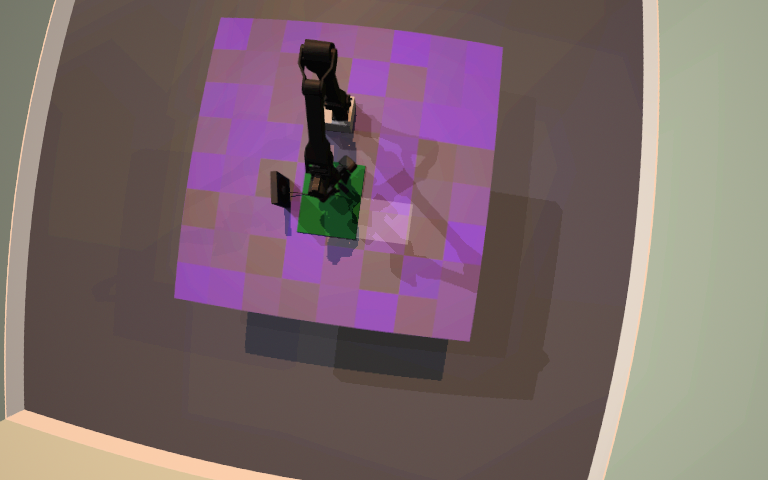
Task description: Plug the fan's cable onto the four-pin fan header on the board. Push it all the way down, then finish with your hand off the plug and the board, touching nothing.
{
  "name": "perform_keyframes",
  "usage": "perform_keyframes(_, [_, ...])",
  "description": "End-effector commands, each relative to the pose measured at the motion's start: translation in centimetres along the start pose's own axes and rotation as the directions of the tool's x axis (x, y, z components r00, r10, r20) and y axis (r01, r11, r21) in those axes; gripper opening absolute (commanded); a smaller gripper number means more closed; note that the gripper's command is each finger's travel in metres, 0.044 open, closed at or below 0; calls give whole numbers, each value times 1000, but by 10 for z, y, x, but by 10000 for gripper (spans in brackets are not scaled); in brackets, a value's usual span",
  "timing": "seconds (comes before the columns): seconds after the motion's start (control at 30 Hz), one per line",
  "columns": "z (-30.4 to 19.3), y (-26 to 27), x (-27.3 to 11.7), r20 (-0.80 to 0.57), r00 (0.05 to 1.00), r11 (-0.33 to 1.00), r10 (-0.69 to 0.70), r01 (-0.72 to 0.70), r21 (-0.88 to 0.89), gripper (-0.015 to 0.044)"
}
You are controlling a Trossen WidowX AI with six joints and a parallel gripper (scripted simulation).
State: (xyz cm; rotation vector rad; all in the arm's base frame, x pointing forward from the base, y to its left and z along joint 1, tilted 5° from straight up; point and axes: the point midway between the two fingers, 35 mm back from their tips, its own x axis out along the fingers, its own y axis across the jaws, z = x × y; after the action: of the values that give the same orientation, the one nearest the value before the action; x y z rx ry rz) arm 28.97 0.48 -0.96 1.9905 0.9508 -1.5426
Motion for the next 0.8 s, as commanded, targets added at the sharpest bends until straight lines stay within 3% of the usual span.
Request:
perform_keyframes(0.0, [0, 0, 0, 0, 1000, 1000, 0, 0, 0, 150])
perform_keyframes(0.5, [0, 0, 0, 0, 1000, 1000, 0, 0, 0, 50])
perform_keyframes(0.57, [-1, 0, -2, 0, 1000, 1000, 0, 0, 0, 0])
perform_keyframes(0.77, [-6, 3, -18, 1, 1000, 1000, 0, 0, 1, 0])
